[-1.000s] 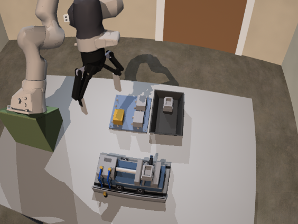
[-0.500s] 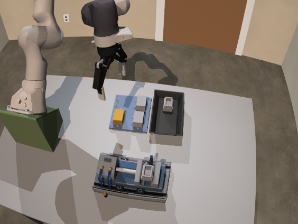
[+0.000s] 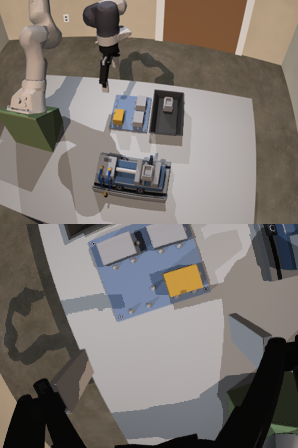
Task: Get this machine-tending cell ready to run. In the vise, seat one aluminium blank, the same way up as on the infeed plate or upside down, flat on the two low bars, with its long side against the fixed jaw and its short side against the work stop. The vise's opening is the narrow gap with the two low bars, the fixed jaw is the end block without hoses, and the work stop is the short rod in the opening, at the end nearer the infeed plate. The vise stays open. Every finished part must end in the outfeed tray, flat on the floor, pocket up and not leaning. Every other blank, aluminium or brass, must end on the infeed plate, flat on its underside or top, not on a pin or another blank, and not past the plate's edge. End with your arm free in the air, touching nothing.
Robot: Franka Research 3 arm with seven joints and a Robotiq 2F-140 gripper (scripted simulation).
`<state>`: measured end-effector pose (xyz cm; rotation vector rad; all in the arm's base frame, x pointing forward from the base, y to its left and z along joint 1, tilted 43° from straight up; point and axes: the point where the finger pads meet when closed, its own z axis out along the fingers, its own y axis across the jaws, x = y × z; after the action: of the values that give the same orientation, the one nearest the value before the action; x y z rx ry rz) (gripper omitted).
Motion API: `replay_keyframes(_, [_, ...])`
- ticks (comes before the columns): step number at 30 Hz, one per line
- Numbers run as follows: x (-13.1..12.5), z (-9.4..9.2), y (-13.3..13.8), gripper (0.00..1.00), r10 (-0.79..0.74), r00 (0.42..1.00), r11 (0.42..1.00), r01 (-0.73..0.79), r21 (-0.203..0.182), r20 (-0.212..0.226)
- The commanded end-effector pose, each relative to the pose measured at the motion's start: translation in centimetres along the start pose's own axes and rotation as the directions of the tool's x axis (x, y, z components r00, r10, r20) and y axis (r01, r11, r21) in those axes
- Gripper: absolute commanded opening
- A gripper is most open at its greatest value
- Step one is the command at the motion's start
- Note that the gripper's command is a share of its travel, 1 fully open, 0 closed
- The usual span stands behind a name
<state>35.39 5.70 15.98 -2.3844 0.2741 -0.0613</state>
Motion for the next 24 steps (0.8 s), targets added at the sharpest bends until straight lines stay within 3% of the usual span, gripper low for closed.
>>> replay_keyframes(1, [-0.1,0.11,-0.28,1.0,-0.053,0.999,0.999,0.053,0.011,-0.003])
replay_keyframes(18, [-0.1,0.11,-0.28,1.0,-0.053,0.999,0.999,0.053,0.011,-0.003])
replay_keyframes(19, [-0.1,0.11,-0.28,0.0,-0.053,0.999,0.999,0.053,0.011,-0.003])
replay_keyframes(24, [-0.1,0.11,-0.28,0.0,-0.053,0.999,0.999,0.053,0.011,-0.003])
